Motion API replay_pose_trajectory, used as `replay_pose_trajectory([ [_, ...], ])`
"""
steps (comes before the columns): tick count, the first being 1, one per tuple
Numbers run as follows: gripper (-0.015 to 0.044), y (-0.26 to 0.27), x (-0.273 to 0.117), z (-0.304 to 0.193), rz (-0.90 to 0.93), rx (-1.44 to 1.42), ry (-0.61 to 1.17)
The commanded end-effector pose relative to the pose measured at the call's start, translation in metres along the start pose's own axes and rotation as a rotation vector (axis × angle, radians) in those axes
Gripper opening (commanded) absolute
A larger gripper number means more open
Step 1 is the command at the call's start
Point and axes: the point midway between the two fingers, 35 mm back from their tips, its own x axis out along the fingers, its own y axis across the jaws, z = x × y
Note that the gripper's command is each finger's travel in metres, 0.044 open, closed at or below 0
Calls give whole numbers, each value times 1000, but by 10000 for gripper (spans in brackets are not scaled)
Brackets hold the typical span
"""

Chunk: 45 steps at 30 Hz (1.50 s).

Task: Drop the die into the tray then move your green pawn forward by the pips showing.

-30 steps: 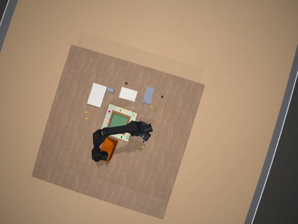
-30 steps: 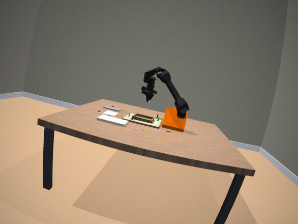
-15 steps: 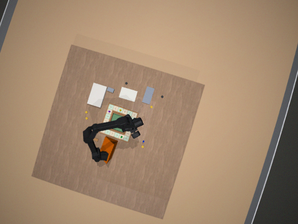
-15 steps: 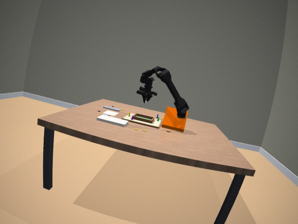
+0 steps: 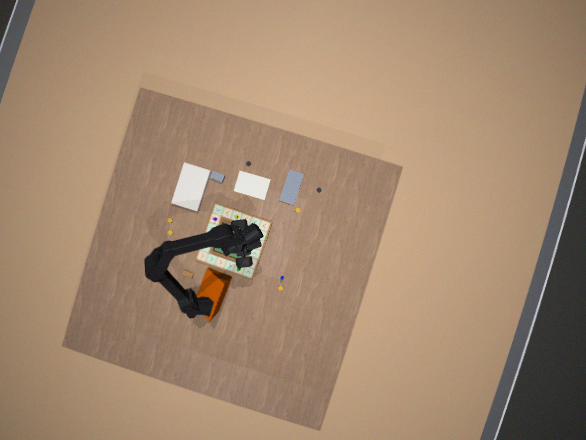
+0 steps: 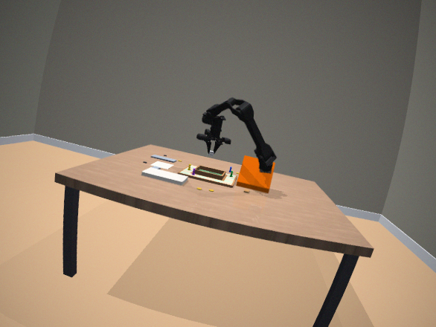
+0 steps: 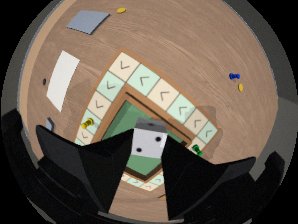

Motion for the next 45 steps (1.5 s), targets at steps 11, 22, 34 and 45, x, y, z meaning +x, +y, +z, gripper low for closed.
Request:
replay_pose_trajectory([
  [11, 0, 9, 18, -65, 15, 376, 29],
  [22, 0, 8, 22, -76, 1, 440, 19],
  [34, 0, -2, 34, -76, -184, 437, -327],
  [45, 0, -4, 35, -76, -200, 425, -685],
])
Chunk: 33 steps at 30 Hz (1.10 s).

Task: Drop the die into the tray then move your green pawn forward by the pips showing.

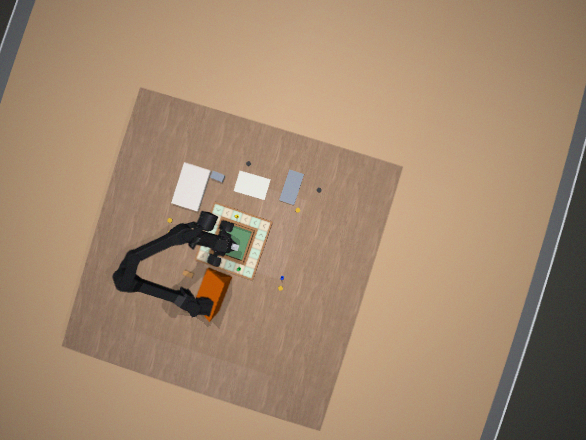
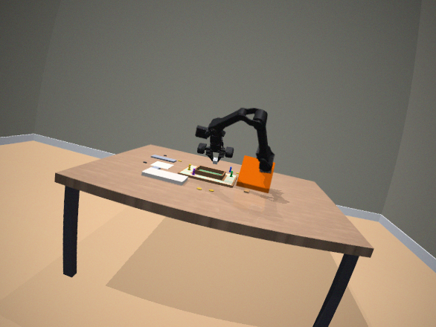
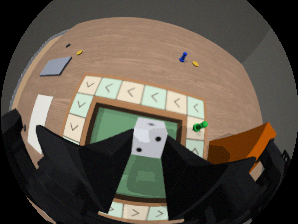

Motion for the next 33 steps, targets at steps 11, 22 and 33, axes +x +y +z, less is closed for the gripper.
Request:
replay_pose_trajectory([
  [11, 0, 6, -28, -4, 79, 37, -211],
  [22, 0, 7, -43, -7, 79, 37, -211],
  [33, 0, 7, -42, -8, 79, 32, -207],
])
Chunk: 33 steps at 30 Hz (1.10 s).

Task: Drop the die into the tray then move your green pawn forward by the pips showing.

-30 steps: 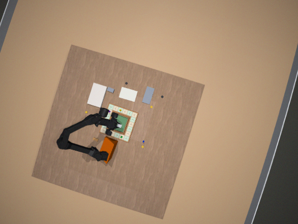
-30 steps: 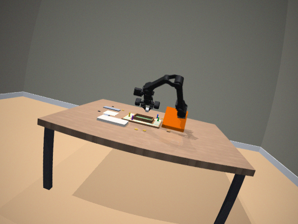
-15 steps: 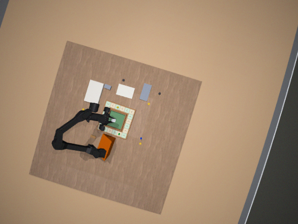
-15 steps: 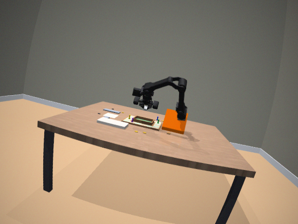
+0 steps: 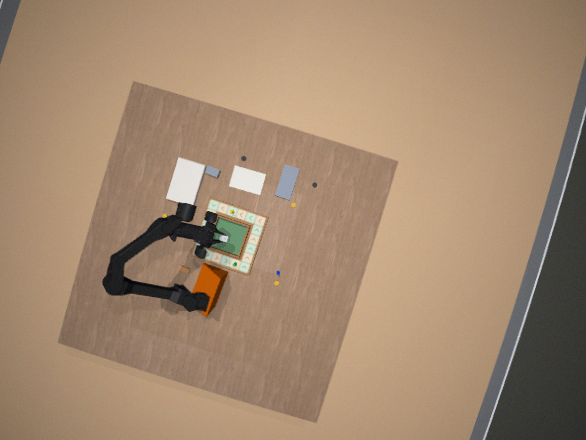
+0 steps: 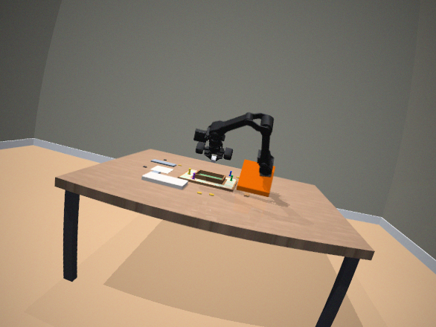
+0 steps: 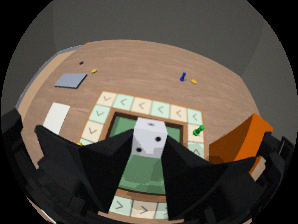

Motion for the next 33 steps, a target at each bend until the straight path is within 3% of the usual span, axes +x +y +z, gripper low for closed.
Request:
replay_pose_trajectory([
  [1, 0, 0, 0, 0, -1, 0, 0],
  [2, 0, 0, 0, 0, -1, 0, 0],
  [19, 440, 0, -24, 30, -9, 1, 11],
  [23, 440, -7, 4, 20, -96, -42, 362],
  [27, 440, -2, 17, 16, -29, -10, 776],
  [33, 440, 0, 18, 18, 0, 4, 842],
])
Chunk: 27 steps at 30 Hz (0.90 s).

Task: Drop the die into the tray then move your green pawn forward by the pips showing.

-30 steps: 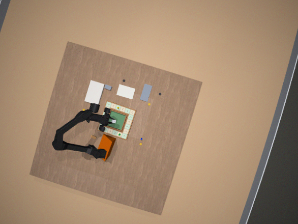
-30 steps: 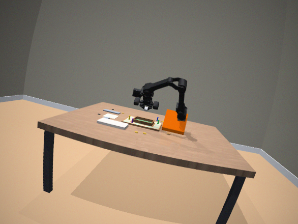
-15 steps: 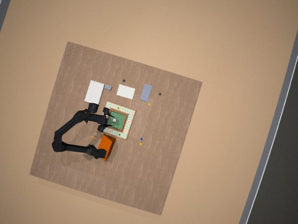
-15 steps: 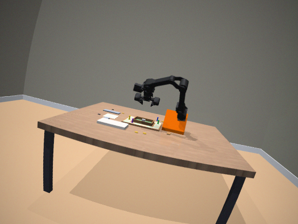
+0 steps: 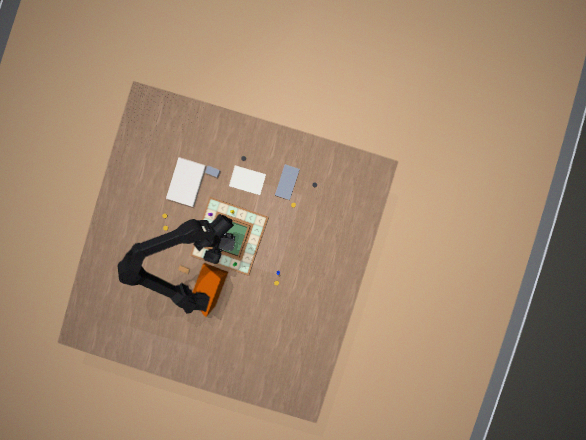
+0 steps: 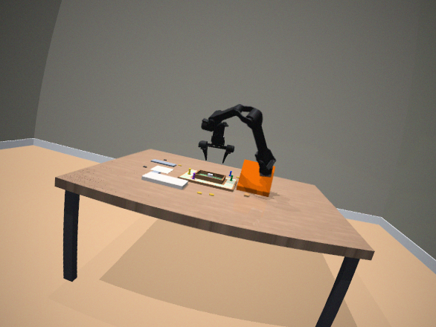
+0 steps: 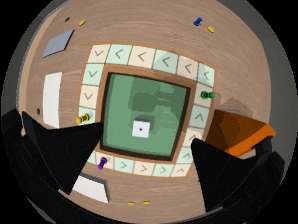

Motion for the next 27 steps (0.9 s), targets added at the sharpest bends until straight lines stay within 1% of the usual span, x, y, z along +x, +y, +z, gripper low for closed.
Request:
replay_pose_trajectory([
  [1, 440, 4, 0, 0, 51, -9, 121],
  [2, 440, 0, 0, 1, 10, 3, 28],
  [3, 440, 0, 0, 1, 10, 3, 28],
  [6, 361, -12, 4, 13, 13, -95, 34],
  [12, 204, -66, 24, 48, 45, -496, 68],
  [15, 200, -93, 36, 58, 72, -691, 84],
  [18, 200, -107, 41, 60, 90, -791, 92],
  [27, 200, -108, 42, 61, 91, -799, 92],
])
